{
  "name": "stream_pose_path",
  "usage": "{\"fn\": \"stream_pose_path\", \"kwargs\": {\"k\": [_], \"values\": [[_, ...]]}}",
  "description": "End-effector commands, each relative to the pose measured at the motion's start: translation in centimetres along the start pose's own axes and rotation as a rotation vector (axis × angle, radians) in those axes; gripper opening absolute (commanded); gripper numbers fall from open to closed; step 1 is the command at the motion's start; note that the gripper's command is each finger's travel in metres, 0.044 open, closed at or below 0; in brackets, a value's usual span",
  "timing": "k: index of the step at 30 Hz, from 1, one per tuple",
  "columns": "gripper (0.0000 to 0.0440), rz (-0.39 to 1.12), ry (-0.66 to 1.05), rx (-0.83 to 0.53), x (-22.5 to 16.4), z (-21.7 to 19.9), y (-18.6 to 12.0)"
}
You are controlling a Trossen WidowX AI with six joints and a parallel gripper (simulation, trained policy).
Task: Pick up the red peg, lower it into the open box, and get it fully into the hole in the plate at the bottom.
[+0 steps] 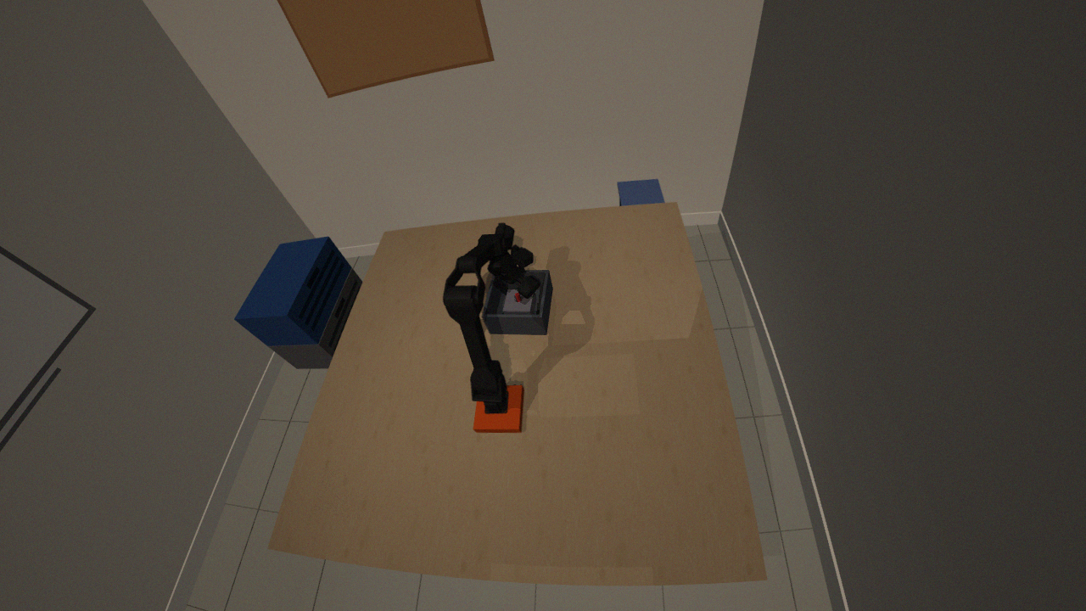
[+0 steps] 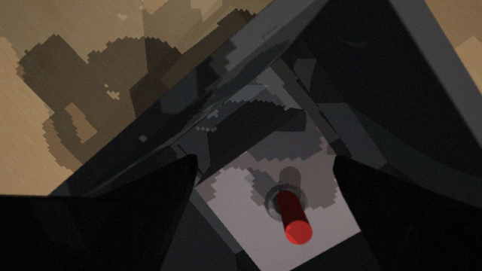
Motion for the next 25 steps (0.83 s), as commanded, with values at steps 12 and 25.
{"fn": "stream_pose_path", "kwargs": {"k": [12, 25], "values": [[0.044, 0.056, -0.028, 0.111, 2.9, 3.8, -2.9], [0.044, 0.051, -0.038, 0.165, 3.4, 5.5, -4.1]]}}
Point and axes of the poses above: the point midway between the two fingers, 35 mm back from their tips, its own y axis out along the fingers, its own z axis across the jaws, x = y × z, the point moved 9 cm from there along -y, back along the fingers, and after that the axes turned 7 degrees about y, right-handed, at the moved point
